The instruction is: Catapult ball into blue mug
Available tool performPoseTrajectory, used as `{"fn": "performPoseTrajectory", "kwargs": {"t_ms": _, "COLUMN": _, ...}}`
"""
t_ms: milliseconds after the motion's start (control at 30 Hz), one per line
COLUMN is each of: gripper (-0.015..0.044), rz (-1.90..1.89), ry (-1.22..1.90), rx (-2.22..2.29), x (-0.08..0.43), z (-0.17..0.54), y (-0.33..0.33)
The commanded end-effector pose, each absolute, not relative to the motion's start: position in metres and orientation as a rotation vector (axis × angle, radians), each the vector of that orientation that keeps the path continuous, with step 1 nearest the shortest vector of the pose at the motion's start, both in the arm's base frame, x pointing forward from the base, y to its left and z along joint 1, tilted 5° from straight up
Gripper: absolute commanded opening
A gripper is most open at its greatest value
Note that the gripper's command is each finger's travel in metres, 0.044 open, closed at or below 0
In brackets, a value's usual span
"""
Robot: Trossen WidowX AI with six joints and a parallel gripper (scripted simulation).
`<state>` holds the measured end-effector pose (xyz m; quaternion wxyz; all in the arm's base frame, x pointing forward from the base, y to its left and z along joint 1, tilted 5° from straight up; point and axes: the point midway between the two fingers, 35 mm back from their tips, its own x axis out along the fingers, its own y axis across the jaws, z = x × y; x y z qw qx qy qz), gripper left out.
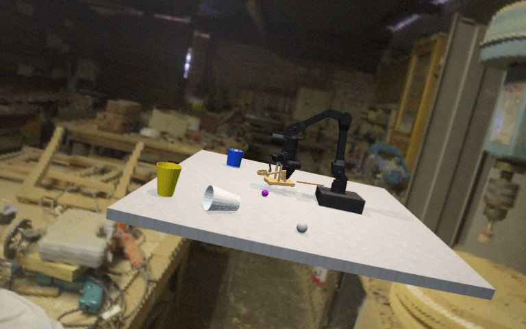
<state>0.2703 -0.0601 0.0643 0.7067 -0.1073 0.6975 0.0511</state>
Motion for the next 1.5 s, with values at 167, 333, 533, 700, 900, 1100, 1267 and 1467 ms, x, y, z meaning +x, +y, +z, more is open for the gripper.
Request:
{"fn": "performPoseTrajectory", "kwargs": {"t_ms": 167, "gripper": 0.0, "rz": 0.218, "ry": 1.518, "rx": -0.362, "x": 0.277, "z": 0.081, "y": -0.091}}
{"fn": "performPoseTrajectory", "kwargs": {"t_ms": 333, "gripper": 0.0, "rz": 0.346, "ry": 1.505, "rx": -0.499, "x": 0.276, "z": 0.084, "y": -0.129}}
{"fn": "performPoseTrajectory", "kwargs": {"t_ms": 533, "gripper": 0.0, "rz": 0.499, "ry": 1.48, "rx": -0.664, "x": 0.27, "z": 0.088, "y": -0.178}}
{"fn": "performPoseTrajectory", "kwargs": {"t_ms": 700, "gripper": 0.0, "rz": 0.626, "ry": 1.451, "rx": -0.802, "x": 0.26, "z": 0.091, "y": -0.223}}
{"fn": "performPoseTrajectory", "kwargs": {"t_ms": 900, "gripper": 0.0, "rz": 0.663, "ry": 1.441, "rx": -0.843, "x": 0.258, "z": 0.092, "y": -0.239}}
{"fn": "performPoseTrajectory", "kwargs": {"t_ms": 1100, "gripper": 0.0, "rz": 0.663, "ry": 1.441, "rx": -0.843, "x": 0.259, "z": 0.09, "y": -0.239}}
{"fn": "performPoseTrajectory", "kwargs": {"t_ms": 1267, "gripper": 0.0, "rz": 0.664, "ry": 1.441, "rx": -0.844, "x": 0.259, "z": 0.082, "y": -0.24}}
{"fn": "performPoseTrajectory", "kwargs": {"t_ms": 1467, "gripper": 0.0, "rz": 0.664, "ry": 1.441, "rx": -0.844, "x": 0.26, "z": 0.072, "y": -0.242}}
